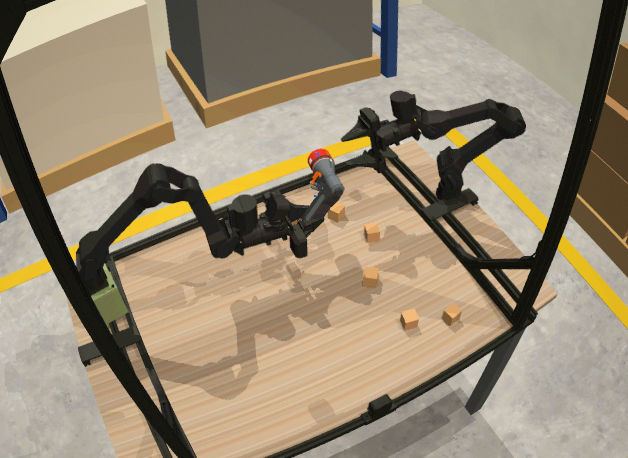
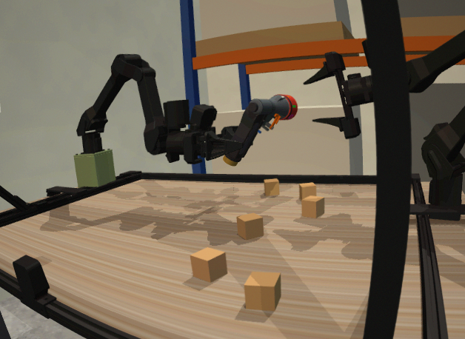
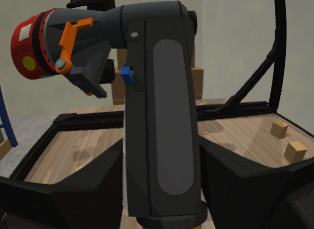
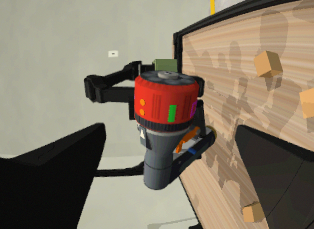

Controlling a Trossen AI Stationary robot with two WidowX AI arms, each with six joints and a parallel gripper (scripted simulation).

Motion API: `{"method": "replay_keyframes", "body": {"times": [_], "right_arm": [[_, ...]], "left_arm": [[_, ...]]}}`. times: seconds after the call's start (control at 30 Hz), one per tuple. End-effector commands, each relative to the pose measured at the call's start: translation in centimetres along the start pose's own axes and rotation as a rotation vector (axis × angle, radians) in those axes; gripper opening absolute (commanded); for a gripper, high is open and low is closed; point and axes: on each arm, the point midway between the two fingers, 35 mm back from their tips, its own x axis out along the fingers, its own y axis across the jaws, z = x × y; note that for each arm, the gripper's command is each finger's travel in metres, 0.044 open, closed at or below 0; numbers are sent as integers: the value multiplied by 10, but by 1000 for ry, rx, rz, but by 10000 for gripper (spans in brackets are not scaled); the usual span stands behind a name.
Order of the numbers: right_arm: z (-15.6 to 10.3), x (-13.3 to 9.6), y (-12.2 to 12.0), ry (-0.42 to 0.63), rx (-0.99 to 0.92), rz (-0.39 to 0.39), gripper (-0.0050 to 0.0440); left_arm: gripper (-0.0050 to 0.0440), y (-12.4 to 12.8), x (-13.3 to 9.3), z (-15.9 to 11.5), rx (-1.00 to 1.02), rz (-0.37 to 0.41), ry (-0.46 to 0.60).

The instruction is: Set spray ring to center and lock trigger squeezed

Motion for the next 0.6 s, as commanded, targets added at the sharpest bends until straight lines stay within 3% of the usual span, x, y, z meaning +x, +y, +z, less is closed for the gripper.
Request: {"method": "replay_keyframes", "body": {"times": [0.0, 0.3, 0.4, 0.47, 0.57], "right_arm": [[0, 0, -1, -1, 1, 5, 352], [-1, 0, -14, -9, -2, 150, 136], [-2, -1, -15, -9, -2, 164, 64], [-2, -1, -15, -9, -2, 164, 64], [-2, -1, -15, -9, -2, 164, 0]], "left_arm": [[0, 0, 3, 12, 7, 2, -32], [0, 0, 3, 12, 7, 2, -32], [0, 0, 3, 12, 7, 2, -32], [0, 0, 3, 12, 7, 2, -32], [0, 0, 3, 12, 7, 2, -32]]}}
